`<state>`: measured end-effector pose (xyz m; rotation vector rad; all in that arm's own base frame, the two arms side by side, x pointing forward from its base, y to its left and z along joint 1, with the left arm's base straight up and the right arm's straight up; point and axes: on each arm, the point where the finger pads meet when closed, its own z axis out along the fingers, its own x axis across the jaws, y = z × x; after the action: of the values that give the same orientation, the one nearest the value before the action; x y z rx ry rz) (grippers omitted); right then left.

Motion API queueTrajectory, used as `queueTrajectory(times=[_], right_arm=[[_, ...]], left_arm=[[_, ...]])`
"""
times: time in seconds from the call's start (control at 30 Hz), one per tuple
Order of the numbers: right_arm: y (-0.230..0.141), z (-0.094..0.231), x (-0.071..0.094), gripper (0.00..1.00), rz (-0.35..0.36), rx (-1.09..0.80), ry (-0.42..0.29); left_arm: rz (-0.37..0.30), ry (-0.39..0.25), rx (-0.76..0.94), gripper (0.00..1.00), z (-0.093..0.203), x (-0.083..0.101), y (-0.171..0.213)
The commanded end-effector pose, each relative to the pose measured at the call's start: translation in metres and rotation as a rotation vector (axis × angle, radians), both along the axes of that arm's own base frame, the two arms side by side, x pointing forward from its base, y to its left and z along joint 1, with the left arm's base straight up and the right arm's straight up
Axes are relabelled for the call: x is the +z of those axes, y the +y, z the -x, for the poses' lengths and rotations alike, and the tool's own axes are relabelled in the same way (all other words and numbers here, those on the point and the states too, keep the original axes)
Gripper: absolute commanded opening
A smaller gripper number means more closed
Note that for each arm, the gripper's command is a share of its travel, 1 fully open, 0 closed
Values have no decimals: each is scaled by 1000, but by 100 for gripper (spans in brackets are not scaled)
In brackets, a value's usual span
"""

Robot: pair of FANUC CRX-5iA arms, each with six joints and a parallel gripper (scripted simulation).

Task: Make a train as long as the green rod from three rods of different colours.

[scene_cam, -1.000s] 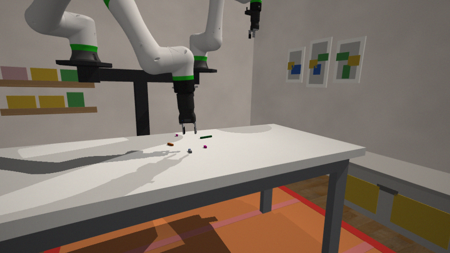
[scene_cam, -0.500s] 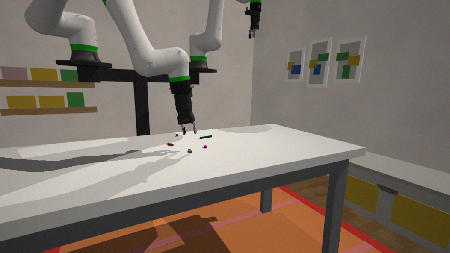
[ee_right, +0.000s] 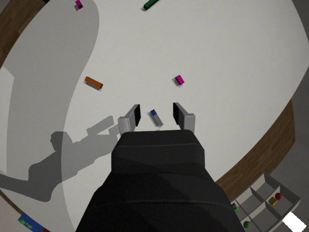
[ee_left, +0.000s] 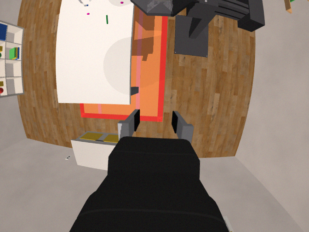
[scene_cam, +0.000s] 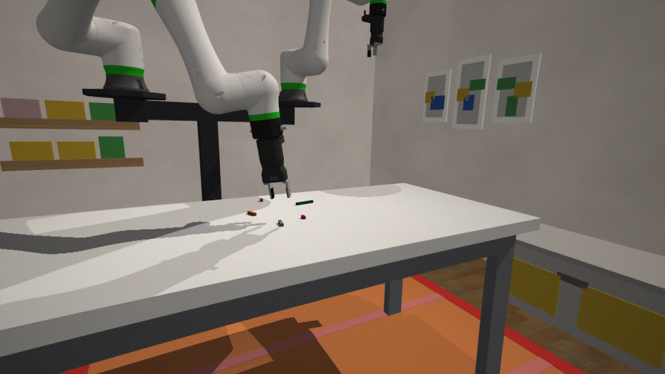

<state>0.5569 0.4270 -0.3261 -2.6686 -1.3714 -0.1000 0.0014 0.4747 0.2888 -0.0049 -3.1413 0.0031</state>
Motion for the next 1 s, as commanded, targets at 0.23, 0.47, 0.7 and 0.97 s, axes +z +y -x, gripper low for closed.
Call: queueTrajectory(times=[0.23,0.47,0.7,0.97], right_arm=[[1,-1,1,100,153,-66,0],[1,-1,1,100,153,-66,0],[2,5,0,100,153,-165,7],[2,13,-3,100,153,-295,18]], left_arm=[[-2,0,0,100,0,1,0],[-2,0,0,100,0,1,0],[-2,0,0,100,0,1,0],[-2,0,0,100,0,1,0]])
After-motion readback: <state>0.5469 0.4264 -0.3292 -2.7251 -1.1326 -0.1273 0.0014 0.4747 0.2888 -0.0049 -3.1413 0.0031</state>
